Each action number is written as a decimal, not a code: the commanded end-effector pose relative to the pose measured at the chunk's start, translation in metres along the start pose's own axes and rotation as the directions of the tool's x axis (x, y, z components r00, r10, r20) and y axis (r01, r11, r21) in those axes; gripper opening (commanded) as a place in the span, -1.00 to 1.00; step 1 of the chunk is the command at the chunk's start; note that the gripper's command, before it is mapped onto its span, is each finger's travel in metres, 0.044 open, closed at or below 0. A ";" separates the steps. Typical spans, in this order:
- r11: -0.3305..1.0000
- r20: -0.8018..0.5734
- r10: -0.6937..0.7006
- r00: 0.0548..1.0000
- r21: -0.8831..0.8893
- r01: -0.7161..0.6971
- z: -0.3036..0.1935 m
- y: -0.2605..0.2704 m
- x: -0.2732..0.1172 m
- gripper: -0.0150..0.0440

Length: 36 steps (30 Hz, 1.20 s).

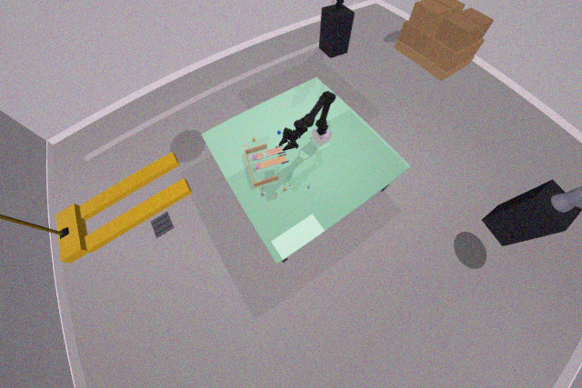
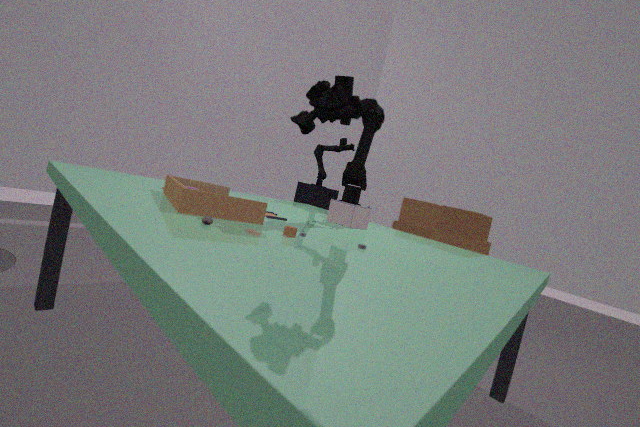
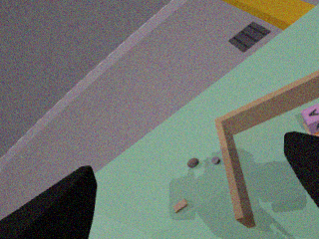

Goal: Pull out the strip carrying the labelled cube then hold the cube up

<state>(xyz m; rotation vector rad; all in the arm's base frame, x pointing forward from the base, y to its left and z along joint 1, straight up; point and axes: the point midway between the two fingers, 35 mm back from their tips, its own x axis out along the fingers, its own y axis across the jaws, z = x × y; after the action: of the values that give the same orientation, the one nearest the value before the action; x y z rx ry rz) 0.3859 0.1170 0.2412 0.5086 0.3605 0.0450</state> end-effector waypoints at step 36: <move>0.900 -0.496 -0.341 0.798 -0.416 0.126 -0.074 -0.144 0.009 -0.03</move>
<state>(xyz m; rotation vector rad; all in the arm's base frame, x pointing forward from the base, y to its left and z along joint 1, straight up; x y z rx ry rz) 0.3479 0.0221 0.1226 0.0295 0.8396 0.0278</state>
